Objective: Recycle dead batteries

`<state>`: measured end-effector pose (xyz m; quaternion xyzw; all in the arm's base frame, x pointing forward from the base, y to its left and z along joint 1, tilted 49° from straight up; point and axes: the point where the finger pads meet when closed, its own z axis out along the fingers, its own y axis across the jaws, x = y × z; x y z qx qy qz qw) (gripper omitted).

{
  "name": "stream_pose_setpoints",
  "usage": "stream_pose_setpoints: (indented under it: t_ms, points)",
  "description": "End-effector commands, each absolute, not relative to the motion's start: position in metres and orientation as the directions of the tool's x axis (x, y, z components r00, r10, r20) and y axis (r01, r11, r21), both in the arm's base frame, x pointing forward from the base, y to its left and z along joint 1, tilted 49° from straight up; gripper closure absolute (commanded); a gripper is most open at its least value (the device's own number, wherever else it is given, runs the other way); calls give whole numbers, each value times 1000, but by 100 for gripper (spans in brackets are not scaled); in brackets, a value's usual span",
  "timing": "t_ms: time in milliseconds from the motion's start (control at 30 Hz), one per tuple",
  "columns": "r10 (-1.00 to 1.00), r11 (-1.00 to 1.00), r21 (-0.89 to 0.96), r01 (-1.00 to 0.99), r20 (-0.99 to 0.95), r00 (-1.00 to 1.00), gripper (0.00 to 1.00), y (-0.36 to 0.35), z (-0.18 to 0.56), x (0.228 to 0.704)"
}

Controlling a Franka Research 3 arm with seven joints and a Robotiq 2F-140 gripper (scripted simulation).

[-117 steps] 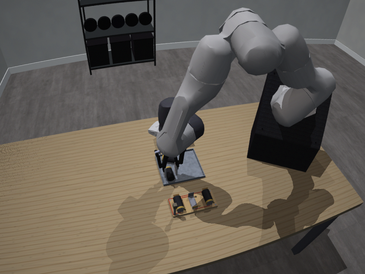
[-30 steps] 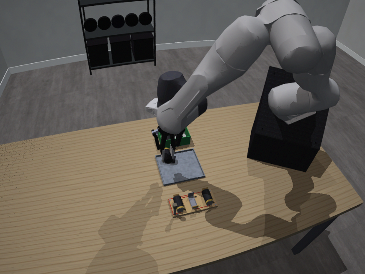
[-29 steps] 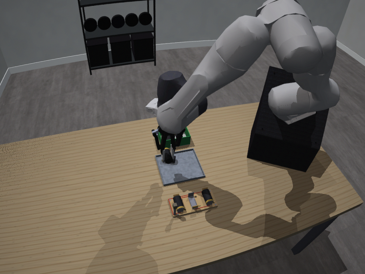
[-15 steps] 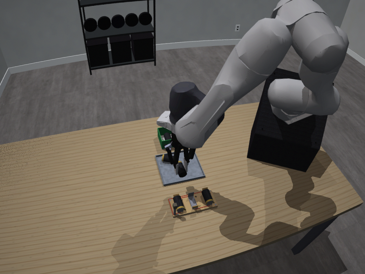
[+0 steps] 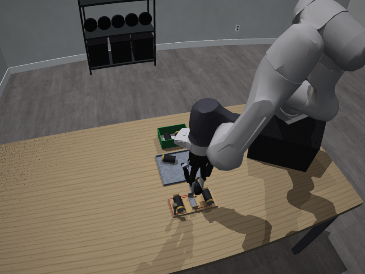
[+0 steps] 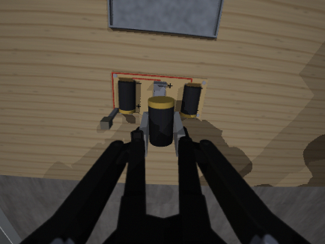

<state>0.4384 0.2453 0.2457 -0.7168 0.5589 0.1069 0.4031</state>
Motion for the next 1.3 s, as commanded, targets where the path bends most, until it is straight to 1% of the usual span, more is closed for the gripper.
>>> stream_pose_setpoints:
  t_ms: [0,367,733,1000,1267]
  points:
    - [-720,12,-418,-908,-634,282,84,243,246,440]
    - [-719,53,-382,-923,-656,231,84,243,246,440]
    - [-719,54,-381,-923,-657,229,84,244,246,441]
    - [-719,54,-381,-923,-657,229,84,275,216,455]
    - [-719,54,-381,-923,-657,229,84,286,206,460]
